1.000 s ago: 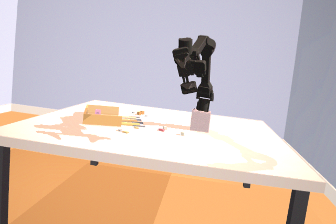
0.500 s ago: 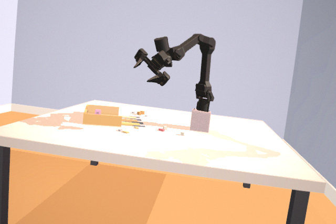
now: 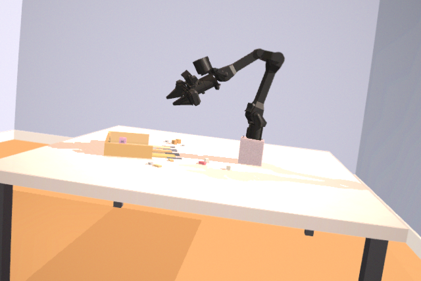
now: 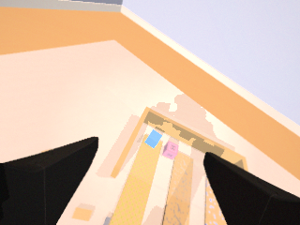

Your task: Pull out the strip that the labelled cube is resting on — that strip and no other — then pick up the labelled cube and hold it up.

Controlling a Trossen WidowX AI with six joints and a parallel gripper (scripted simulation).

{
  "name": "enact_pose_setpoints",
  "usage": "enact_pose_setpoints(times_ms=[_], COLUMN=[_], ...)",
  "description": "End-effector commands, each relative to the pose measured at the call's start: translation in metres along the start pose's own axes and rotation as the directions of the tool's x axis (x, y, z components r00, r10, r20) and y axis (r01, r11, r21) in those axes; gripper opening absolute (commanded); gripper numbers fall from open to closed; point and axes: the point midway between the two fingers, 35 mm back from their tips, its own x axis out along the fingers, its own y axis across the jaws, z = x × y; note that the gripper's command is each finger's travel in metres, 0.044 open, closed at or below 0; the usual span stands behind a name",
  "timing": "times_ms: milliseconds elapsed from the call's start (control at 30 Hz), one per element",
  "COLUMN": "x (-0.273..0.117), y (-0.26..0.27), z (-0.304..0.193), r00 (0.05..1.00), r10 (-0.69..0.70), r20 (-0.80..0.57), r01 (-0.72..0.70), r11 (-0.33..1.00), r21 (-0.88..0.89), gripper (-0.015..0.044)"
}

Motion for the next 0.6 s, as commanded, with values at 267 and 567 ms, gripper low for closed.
enact_pose_setpoints(times_ms=[267,567], x=[-0.044,-0.044], y=[-0.071,-0.071], z=[-0.091,-0.091], r00=[0.949,0.949], r10=[-0.264,-0.264], r20=[-0.173,-0.173], r01=[0.313,0.313], r11=[0.859,0.859], r21=[0.406,0.406], gripper=[0.04,0.04])
